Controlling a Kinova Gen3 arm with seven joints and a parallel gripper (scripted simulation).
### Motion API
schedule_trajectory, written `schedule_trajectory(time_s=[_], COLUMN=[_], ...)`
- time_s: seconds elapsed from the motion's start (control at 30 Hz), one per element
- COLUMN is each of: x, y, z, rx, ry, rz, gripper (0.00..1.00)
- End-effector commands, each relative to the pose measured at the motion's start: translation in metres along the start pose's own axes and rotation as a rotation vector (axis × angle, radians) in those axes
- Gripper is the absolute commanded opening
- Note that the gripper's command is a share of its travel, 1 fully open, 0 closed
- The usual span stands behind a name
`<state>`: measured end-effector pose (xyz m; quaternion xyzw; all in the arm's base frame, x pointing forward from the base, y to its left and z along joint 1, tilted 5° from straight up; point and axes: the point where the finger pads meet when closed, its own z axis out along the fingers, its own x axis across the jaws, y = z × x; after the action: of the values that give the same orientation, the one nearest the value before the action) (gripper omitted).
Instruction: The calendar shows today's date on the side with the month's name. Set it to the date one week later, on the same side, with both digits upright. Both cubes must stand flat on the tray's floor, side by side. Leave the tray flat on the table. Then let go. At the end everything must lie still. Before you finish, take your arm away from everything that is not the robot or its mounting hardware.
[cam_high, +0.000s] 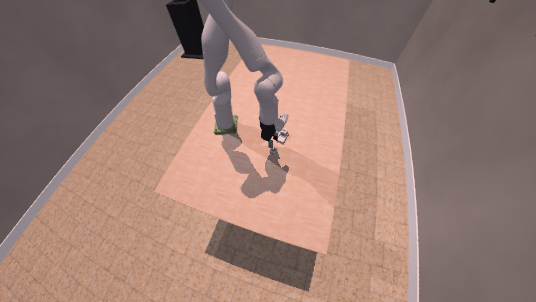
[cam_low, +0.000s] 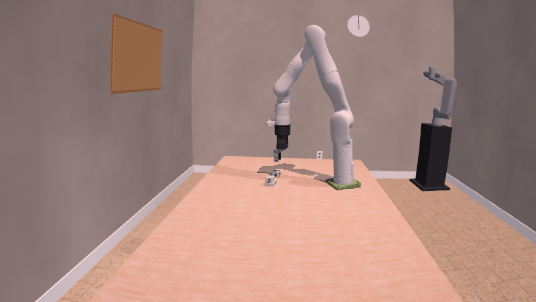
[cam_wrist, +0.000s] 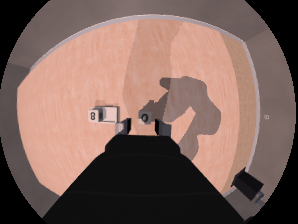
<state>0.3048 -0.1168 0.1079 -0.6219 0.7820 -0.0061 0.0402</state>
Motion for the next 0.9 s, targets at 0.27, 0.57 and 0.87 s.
schedule_trajectory(time_s=[0.27, 0.57, 0.87], x=[0.0029, 0.0029, 0.0029], y=[-0.0055, -0.0055, -0.0055], z=[-0.0164, -0.0164, -0.0164], rx=[0.023, 0.023, 0.023], ry=[0.008, 0.008, 0.008], rz=[0.004, 0.004, 0.004], gripper=[0.9, 1.0, 1.0])
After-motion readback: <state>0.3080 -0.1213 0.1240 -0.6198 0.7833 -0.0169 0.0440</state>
